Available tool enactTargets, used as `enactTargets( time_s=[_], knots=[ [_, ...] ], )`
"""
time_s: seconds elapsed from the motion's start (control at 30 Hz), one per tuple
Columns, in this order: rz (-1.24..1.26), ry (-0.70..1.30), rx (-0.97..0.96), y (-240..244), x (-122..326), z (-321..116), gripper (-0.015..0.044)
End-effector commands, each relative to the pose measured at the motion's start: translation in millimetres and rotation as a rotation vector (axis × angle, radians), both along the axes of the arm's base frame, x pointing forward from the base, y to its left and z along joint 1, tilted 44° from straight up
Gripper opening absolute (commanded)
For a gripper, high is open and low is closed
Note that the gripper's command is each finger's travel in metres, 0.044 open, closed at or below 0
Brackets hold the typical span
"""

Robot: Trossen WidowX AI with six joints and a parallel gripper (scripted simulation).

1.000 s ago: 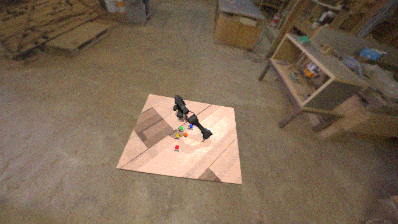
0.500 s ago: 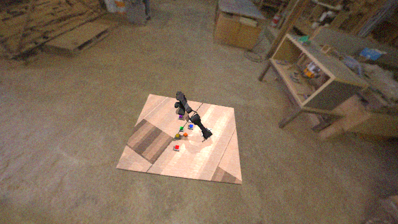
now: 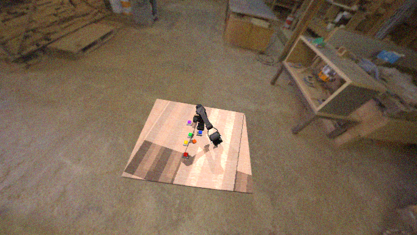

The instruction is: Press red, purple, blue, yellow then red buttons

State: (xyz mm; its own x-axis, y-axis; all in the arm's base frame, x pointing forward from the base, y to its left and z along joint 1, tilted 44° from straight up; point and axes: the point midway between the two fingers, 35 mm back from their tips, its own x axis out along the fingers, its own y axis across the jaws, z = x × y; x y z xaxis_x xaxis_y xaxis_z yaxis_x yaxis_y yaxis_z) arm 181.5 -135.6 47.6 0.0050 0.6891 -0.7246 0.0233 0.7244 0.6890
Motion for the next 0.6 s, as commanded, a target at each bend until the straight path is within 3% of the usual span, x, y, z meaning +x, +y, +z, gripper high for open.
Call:
enactTargets(
  time_s=[0.0,0.23,0.57],
  knots=[
    [0.005,-0.005,-0.005,6,-8,1,0.0020],
    [0.005,-0.007,-0.004,47,-7,-42,0.0020],
    [0.005,-0.007,-0.004,53,-7,-49,0.0020]
  ],
)
